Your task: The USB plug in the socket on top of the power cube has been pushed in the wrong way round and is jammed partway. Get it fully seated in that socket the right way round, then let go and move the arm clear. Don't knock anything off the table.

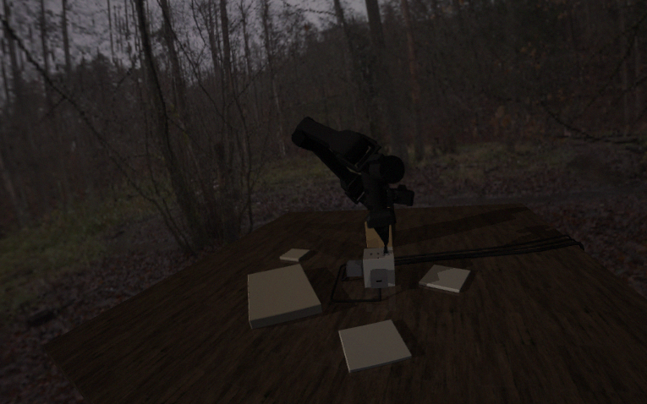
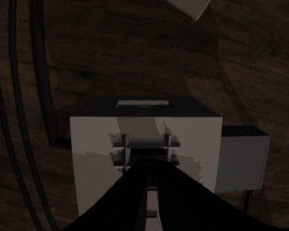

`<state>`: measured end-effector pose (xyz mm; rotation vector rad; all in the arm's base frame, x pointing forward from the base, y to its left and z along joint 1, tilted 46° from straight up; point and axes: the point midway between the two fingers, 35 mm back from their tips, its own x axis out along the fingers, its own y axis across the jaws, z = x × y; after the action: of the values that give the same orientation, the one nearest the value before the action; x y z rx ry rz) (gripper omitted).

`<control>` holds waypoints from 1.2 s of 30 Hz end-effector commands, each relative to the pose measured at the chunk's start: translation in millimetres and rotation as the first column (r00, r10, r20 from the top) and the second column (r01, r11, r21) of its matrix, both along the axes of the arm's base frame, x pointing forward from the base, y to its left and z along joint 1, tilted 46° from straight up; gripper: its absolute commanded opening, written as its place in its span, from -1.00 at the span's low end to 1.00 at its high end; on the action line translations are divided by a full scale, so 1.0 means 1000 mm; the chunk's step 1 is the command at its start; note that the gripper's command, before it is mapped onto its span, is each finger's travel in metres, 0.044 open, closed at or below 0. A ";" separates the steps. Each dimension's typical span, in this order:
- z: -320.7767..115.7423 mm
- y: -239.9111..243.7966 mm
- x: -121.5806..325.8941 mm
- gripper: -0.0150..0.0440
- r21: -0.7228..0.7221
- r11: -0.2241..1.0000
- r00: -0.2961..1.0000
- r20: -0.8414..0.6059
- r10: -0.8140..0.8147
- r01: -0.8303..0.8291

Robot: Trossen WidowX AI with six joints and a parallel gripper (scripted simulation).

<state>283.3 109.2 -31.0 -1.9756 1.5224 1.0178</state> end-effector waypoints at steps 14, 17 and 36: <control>-0.001 -0.002 0.001 -0.49 -0.005 1.000 1.000 0.001 0.002 -0.002; -0.001 -0.002 0.001 -0.49 -0.005 1.000 1.000 0.001 0.002 -0.002; 0.000 0.000 0.000 -0.17 0.000 1.000 1.000 0.000 0.001 -0.001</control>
<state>283.3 108.9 -31.6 -1.9750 1.5228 1.0181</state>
